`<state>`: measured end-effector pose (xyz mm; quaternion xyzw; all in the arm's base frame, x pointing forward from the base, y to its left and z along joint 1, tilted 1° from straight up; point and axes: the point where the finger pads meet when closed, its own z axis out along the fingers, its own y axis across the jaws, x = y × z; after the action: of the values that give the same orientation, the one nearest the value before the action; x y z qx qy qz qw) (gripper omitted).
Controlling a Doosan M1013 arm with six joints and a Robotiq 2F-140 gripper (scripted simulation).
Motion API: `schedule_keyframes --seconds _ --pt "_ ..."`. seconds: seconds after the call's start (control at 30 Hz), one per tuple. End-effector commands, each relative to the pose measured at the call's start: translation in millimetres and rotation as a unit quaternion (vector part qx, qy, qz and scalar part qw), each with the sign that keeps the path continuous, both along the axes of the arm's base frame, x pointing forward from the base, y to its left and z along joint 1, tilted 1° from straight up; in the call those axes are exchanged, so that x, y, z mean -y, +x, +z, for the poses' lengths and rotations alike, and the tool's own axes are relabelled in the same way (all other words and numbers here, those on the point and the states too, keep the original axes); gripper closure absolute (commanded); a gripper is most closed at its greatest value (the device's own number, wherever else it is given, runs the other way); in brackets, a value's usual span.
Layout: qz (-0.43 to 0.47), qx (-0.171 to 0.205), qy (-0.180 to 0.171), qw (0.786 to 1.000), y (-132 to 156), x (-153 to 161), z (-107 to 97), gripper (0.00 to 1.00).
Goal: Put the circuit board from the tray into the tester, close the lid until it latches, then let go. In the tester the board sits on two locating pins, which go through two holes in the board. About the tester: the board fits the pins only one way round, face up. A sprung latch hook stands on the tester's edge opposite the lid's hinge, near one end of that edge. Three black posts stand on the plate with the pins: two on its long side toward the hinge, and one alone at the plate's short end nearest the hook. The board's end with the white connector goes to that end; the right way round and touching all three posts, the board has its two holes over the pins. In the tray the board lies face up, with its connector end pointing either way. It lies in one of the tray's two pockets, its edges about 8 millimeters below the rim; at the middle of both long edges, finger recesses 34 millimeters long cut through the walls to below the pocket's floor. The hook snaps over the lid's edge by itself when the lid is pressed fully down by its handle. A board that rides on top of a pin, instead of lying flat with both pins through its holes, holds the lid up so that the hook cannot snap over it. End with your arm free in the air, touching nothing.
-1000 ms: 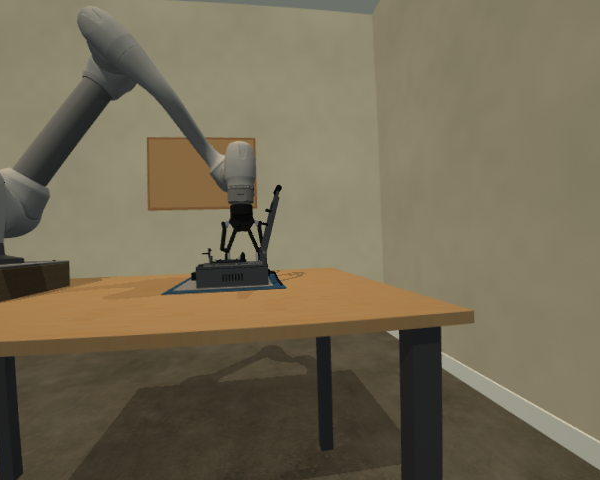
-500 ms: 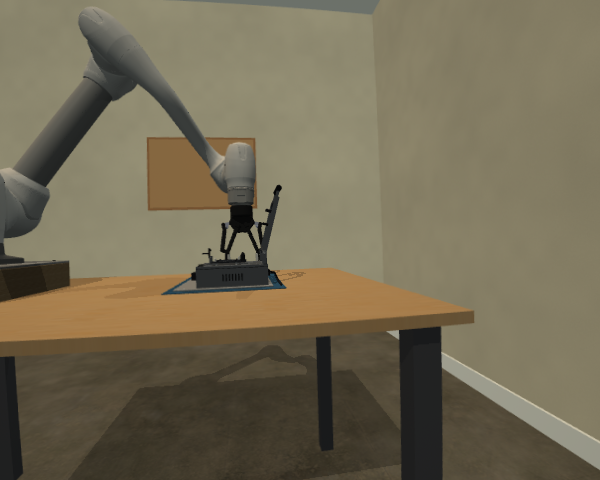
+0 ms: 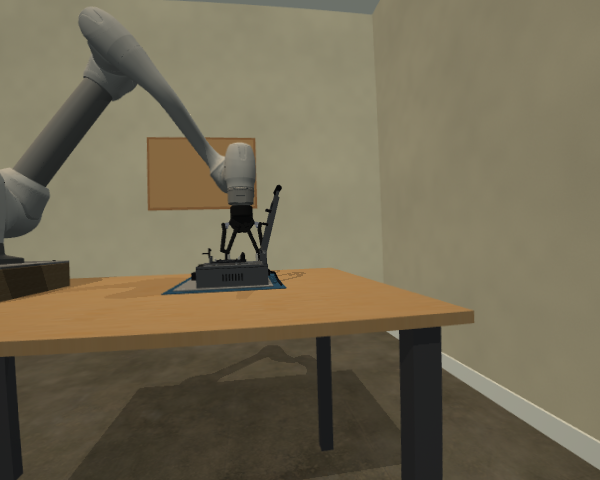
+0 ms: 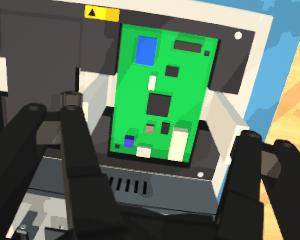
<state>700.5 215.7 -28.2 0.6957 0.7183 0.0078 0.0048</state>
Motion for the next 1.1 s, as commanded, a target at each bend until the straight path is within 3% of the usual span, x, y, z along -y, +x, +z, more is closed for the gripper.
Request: schedule_keyframes --seconds 0.0,1.07 --pt "0.001 0.000 -0.002 1.000 -0.8 1.1 -2.1 0.42" --pt "0.001 0.000 -0.002 1.000 -0.8 1.1 -2.1 0.46"
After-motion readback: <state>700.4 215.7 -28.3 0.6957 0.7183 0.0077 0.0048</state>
